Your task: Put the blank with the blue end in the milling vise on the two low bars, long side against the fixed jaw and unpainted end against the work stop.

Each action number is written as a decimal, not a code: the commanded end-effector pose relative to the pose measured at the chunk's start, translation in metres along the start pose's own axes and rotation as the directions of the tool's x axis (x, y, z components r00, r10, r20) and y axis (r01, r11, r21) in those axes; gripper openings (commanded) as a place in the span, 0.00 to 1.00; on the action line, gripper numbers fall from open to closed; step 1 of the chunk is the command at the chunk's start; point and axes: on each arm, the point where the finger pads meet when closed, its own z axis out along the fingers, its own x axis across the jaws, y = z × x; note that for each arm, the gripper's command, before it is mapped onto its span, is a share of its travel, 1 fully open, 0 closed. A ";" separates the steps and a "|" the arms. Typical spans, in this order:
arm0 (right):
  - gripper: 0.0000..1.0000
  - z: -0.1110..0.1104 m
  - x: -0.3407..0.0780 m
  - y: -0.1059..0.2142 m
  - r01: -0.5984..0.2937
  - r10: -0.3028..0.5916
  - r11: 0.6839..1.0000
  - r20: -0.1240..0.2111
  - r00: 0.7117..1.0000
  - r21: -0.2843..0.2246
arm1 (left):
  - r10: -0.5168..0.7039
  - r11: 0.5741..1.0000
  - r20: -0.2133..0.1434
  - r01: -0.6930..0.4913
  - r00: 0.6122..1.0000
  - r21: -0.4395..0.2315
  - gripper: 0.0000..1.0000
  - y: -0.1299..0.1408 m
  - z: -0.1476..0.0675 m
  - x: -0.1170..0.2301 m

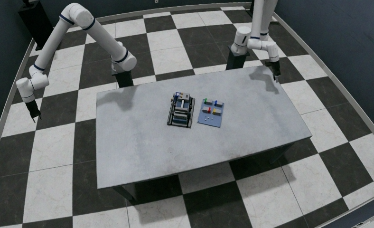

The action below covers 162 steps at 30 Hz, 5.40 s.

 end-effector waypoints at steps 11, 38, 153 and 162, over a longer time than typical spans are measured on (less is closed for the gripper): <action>1.00 -0.026 0.025 -0.074 -0.225 0.226 0.973 -0.003 0.974 0.047 | 0.000 1.000 0.001 0.000 1.000 0.000 1.00 0.000 0.000 -0.001; 1.00 -0.077 0.098 -0.204 -0.632 0.635 0.763 0.030 0.772 0.133 | 0.000 1.000 0.001 0.000 1.000 0.000 1.00 0.000 0.000 -0.001; 1.00 -0.204 0.380 -0.420 -0.881 0.868 -0.450 0.301 -0.394 0.145 | 0.000 1.000 0.001 0.000 1.000 0.000 1.00 0.000 0.000 -0.001; 1.00 -0.207 0.390 -0.423 -0.861 0.847 -0.489 0.310 -0.432 0.137 | 0.000 1.000 0.001 0.000 1.000 0.000 1.00 0.000 0.000 -0.001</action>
